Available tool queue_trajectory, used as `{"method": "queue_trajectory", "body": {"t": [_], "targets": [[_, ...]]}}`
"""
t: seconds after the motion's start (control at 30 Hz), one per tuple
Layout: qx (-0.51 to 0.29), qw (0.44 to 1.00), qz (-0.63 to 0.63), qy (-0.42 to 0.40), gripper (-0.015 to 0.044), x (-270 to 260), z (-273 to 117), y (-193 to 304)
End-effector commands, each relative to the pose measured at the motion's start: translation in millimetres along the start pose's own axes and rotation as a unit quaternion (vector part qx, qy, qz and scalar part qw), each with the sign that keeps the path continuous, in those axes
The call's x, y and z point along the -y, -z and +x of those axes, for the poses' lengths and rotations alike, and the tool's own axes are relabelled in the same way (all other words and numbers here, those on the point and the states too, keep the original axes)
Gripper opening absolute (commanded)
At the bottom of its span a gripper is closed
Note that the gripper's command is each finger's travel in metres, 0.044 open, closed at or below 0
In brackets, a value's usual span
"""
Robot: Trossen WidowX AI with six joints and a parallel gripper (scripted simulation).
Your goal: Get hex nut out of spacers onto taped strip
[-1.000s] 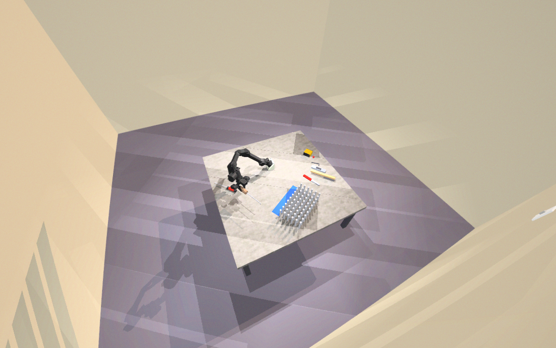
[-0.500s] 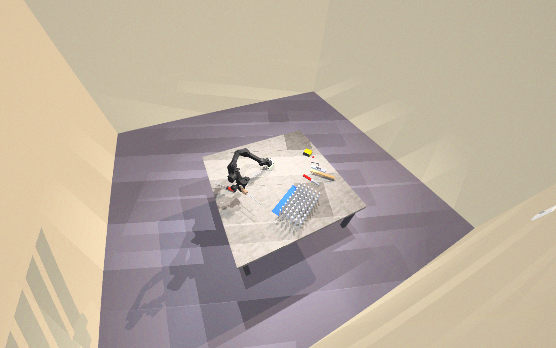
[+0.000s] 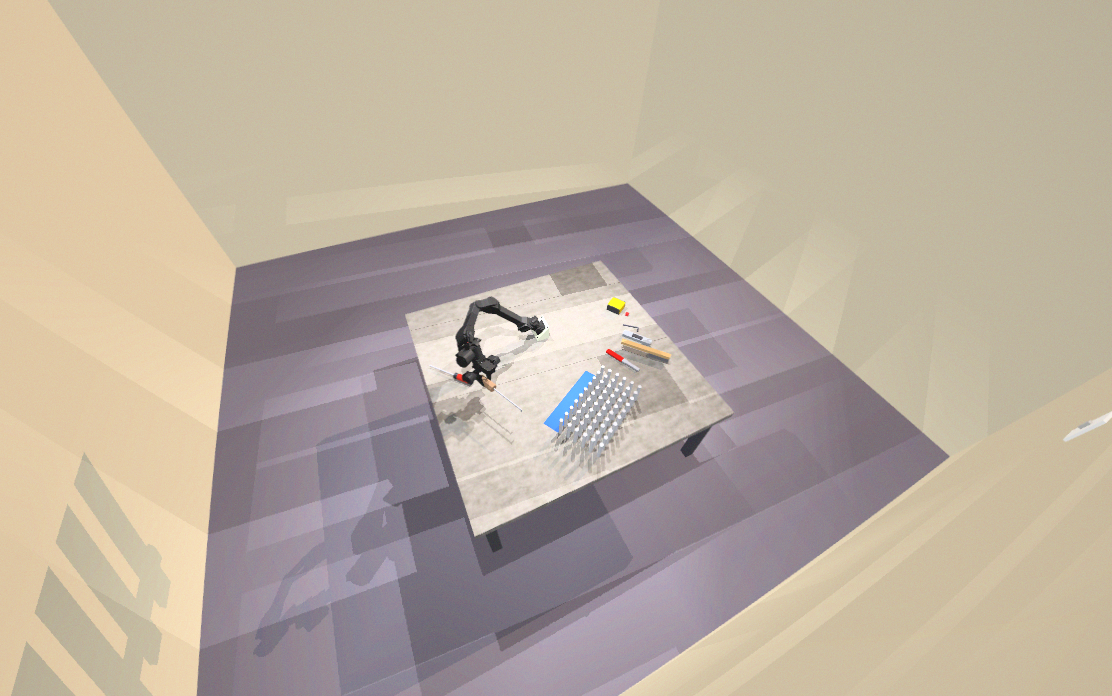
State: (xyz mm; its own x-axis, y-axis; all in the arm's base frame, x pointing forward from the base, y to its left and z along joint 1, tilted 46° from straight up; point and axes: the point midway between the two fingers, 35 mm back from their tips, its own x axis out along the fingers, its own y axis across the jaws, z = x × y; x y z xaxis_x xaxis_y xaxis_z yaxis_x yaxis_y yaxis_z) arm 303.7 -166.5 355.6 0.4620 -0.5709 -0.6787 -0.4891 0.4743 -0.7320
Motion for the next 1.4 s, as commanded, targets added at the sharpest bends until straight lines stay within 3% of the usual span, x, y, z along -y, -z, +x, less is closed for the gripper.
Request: {"method": "queue_trajectory", "body": {"t": [0.0,1.37], "targets": [[0.004,1.000,-0.002,-0.001,0.0000,-1.0,2.1,0.1],[0.004,1.000,-0.002,0.000,0.0000,-3.7,27.6,11.0]]}}
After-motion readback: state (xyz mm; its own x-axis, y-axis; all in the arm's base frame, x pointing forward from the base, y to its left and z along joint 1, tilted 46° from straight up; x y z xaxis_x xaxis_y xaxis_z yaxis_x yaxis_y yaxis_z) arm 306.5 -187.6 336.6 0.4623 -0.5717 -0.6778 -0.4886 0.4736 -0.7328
